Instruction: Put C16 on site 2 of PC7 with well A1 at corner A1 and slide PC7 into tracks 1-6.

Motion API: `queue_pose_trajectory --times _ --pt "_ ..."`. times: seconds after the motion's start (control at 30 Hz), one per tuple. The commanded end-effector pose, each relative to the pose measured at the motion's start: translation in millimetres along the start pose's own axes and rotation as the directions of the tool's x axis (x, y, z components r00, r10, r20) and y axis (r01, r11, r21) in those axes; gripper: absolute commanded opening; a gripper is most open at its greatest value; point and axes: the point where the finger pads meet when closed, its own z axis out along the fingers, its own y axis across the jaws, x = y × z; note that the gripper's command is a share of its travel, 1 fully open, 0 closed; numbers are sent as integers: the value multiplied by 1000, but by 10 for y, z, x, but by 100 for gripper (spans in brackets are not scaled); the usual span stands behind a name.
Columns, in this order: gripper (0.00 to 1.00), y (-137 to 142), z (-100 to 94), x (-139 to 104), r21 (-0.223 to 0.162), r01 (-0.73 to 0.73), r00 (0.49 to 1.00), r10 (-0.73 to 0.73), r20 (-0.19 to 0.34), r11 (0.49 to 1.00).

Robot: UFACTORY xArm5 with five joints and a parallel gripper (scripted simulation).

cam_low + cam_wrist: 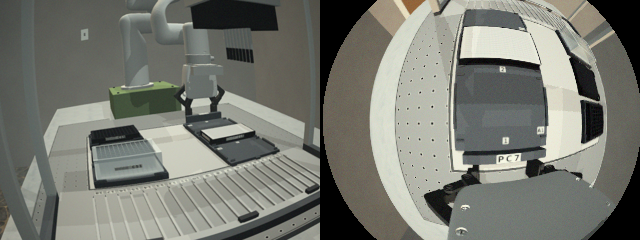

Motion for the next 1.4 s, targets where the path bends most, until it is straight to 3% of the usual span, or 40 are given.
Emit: queue_pose_trajectory --times 0.0,1.37 --pt "81 -6 -8 50 1 0 1000 0 -3 1000" --pt "81 -7 -8 410 2 0 1000 0 -3 1000"
